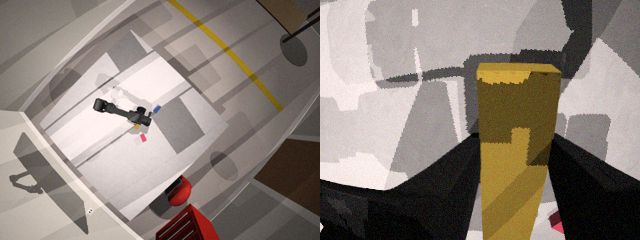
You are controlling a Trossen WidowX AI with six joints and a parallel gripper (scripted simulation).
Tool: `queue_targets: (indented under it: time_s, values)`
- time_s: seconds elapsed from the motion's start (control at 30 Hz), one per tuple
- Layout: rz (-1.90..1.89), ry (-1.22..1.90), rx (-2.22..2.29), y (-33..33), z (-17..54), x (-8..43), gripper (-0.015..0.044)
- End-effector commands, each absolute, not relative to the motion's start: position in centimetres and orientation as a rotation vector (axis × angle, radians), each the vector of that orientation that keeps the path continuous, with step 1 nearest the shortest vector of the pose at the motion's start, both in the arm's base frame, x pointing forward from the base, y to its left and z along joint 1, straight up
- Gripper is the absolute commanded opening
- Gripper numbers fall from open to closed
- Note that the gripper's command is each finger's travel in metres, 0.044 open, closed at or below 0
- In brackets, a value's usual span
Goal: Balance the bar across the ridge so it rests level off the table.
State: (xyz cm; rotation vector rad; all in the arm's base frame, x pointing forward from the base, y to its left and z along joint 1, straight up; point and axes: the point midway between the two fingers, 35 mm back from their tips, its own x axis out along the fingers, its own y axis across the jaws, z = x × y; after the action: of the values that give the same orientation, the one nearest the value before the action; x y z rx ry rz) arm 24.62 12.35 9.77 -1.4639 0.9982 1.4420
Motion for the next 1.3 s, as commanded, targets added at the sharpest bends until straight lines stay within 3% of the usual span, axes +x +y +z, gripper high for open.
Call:
queue_targets:
  time_s: [0.0, 1.27]
  values:
    - [1.441, 1.002, -1.463, 12.32, 9.71, 24.62, 0.0]
    - [1.441, 1.002, -1.463, 12.31, 9.39, 24.63, 0.0]
